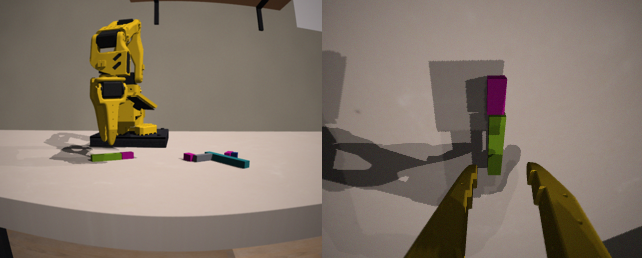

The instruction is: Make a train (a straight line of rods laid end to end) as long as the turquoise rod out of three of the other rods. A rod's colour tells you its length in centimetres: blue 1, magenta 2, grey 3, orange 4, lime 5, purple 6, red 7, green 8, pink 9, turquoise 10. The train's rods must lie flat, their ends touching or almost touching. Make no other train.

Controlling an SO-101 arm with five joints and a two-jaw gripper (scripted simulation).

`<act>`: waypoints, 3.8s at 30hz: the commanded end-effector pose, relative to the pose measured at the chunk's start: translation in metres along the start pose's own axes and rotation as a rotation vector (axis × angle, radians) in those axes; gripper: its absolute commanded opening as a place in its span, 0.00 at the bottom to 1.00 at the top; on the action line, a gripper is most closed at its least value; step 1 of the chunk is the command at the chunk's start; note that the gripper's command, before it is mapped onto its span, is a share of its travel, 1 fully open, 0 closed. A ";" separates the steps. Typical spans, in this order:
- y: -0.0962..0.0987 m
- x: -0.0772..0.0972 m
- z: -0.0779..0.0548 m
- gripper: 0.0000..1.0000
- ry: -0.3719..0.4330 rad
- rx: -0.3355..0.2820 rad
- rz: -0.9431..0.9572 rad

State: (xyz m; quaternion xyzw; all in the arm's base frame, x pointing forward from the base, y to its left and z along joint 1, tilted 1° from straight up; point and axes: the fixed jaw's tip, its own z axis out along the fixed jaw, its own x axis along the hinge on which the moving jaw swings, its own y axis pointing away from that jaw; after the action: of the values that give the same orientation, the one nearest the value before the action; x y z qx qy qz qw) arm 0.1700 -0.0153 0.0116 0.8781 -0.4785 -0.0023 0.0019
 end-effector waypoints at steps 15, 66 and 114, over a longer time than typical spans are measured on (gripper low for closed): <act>-0.001 0.003 -0.028 0.17 0.011 0.018 0.000; -0.050 -0.049 -0.031 0.18 0.006 0.019 0.030; -0.077 -0.129 -0.022 0.19 0.004 -0.010 0.063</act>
State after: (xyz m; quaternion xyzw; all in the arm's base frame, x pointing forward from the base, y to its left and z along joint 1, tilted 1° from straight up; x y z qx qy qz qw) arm 0.1667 0.1335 0.0353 0.8625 -0.5060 0.0005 0.0006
